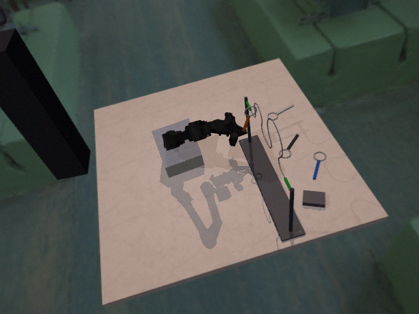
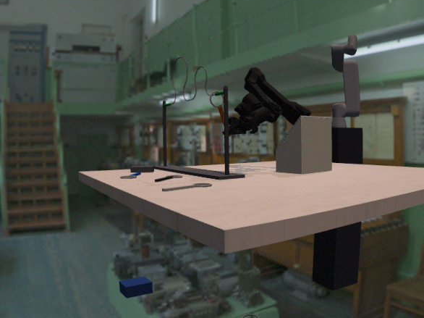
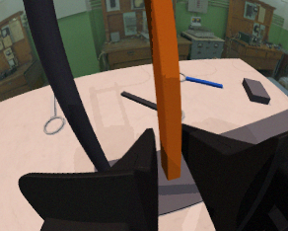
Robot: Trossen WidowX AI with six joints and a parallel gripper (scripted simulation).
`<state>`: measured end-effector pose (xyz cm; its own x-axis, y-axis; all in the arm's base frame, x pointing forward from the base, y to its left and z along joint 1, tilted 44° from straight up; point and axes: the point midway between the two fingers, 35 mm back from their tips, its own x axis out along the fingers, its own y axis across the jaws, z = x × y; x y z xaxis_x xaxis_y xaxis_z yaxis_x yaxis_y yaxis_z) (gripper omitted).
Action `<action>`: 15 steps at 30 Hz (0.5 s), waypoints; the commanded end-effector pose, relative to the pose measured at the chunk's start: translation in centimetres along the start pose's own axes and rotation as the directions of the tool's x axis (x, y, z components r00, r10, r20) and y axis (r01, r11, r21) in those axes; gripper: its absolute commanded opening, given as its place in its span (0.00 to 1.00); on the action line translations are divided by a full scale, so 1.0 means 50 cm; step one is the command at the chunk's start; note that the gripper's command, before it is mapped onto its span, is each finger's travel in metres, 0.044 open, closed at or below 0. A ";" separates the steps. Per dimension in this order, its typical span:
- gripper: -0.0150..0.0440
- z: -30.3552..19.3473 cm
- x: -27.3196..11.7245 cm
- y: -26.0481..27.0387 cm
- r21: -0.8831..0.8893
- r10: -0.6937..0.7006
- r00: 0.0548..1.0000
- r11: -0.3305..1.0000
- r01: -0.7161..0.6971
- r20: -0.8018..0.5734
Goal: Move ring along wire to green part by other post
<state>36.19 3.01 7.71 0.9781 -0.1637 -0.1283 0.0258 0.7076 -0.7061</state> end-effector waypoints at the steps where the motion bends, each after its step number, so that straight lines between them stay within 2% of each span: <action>1: 0.53 0.000 -0.004 0.000 0.000 0.000 1.000 1.000 0.000 0.000; 15: 0.53 -0.002 -0.099 0.003 -0.006 0.008 1.000 1.000 -0.008 -0.001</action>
<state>32.15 3.95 7.94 0.9785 -0.1526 -0.1386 0.0086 0.7019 -0.7122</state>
